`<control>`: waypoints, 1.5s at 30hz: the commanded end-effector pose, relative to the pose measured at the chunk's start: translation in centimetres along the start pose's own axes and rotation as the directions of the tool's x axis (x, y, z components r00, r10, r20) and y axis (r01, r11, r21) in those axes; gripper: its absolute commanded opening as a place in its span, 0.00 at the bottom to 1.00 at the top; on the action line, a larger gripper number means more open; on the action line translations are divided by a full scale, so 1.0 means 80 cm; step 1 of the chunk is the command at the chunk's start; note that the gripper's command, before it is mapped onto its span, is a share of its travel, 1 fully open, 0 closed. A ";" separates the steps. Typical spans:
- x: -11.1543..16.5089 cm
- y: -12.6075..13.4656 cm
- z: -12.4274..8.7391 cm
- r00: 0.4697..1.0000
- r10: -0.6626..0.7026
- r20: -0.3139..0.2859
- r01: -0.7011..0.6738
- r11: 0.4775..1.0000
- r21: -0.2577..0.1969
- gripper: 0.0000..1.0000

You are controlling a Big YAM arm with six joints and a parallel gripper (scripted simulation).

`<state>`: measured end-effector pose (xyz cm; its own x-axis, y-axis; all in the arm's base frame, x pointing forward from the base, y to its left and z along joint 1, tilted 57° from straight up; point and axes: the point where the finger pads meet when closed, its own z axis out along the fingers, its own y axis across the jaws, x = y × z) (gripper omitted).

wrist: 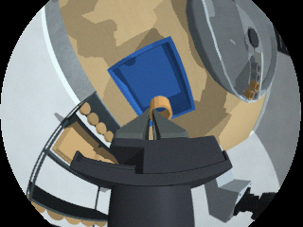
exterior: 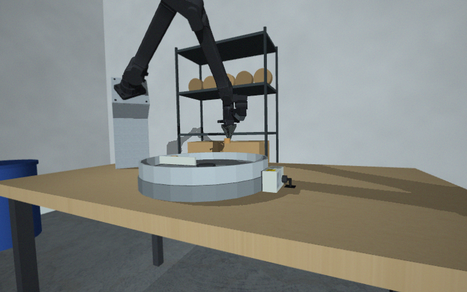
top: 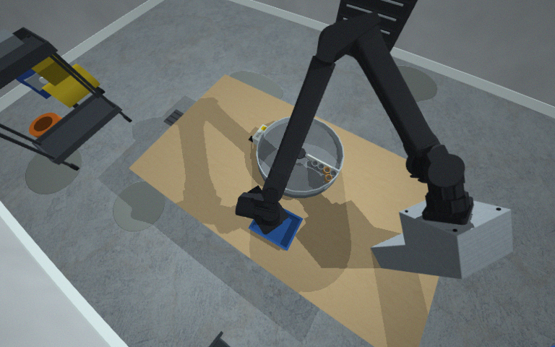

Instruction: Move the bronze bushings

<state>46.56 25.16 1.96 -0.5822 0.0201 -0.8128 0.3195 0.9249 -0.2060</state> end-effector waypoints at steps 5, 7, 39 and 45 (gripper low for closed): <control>-0.001 0.008 -0.007 1.000 0.004 0.005 -0.004 1.000 -0.010 0.00; -0.001 0.008 -0.007 1.000 0.004 0.005 -0.004 1.000 -0.010 0.00; -0.002 0.000 0.071 1.000 0.005 0.000 -0.005 1.000 0.006 0.00; 0.002 0.019 0.065 1.000 -0.012 0.013 0.012 1.000 -0.029 0.00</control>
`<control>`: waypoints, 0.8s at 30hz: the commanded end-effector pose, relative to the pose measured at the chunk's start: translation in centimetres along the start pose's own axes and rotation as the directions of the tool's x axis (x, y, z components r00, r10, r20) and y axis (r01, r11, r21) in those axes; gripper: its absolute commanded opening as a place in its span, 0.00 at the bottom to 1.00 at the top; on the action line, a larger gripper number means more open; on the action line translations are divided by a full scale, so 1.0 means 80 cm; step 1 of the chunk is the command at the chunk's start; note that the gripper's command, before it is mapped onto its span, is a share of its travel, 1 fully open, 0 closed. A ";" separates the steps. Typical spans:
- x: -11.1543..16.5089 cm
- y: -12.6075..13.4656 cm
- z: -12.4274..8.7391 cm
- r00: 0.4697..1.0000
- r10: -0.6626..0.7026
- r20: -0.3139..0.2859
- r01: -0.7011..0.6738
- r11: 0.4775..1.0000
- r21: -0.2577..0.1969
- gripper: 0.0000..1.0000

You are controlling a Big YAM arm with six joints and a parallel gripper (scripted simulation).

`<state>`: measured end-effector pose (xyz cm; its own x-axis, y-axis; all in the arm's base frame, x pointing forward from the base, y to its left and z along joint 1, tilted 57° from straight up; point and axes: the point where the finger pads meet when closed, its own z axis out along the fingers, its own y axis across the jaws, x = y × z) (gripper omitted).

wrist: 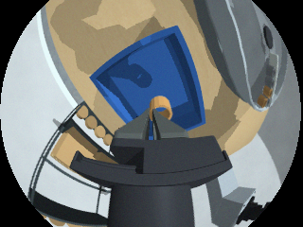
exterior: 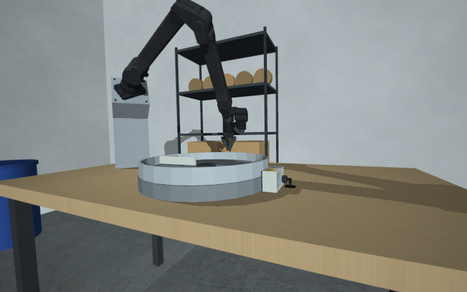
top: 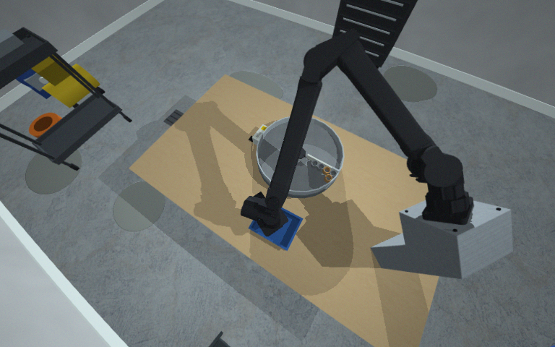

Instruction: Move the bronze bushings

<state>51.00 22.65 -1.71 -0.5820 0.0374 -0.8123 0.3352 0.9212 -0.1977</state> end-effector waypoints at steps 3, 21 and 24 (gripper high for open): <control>-0.017 0.018 -0.020 0.999 -0.008 0.032 0.010 0.999 -0.041 0.00; -0.013 0.016 -0.019 1.000 -0.016 0.025 0.017 0.999 -0.036 0.00; -0.013 0.016 -0.019 1.000 -0.016 0.025 0.017 0.999 -0.036 0.00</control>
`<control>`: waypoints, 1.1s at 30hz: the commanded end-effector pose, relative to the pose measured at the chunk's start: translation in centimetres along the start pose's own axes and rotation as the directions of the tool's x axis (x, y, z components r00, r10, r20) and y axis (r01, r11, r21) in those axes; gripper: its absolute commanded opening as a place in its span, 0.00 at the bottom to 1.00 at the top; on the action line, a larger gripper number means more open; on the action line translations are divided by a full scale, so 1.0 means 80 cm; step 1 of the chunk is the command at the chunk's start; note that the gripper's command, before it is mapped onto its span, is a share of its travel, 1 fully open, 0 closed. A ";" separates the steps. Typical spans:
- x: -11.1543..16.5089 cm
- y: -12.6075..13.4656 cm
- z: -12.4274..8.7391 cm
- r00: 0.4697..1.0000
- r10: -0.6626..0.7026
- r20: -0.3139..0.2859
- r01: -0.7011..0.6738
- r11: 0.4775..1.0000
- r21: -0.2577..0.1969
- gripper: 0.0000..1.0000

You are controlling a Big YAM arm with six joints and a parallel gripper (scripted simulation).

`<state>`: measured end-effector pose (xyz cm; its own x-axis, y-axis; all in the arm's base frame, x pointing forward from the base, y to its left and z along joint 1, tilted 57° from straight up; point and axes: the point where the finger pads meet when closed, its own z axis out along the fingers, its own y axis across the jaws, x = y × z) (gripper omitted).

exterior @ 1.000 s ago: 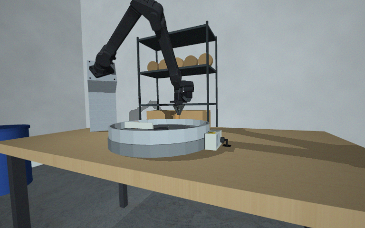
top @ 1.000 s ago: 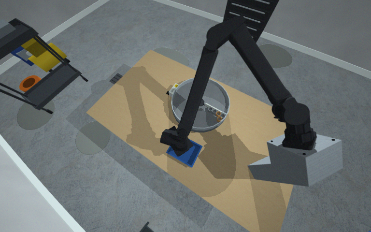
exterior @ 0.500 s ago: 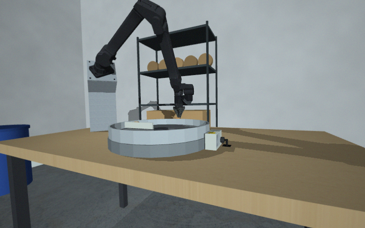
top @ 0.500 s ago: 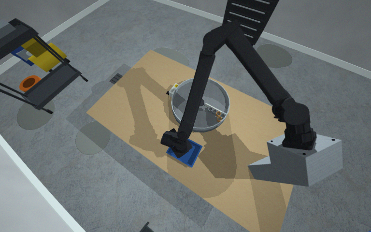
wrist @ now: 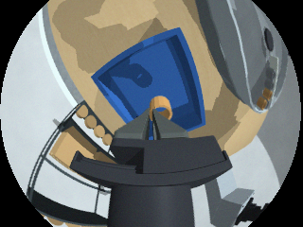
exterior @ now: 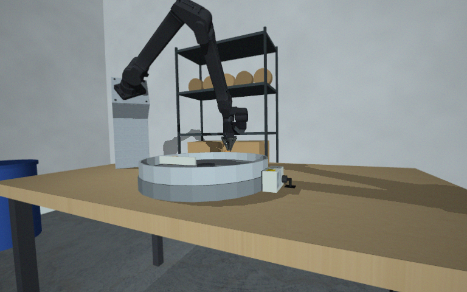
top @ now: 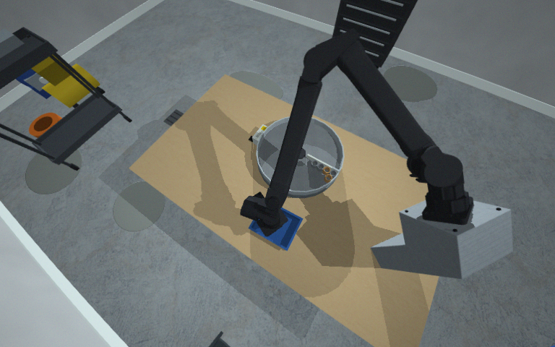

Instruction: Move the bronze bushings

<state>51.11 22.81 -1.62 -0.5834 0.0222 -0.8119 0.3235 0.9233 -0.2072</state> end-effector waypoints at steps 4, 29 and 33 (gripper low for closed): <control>-0.012 0.014 -0.019 1.000 -0.001 0.021 0.002 0.999 -0.032 0.00; -0.014 0.013 -0.018 1.000 -0.006 0.016 0.007 1.000 -0.027 0.00; -0.014 0.013 -0.018 1.000 -0.006 0.016 0.007 1.000 -0.027 0.00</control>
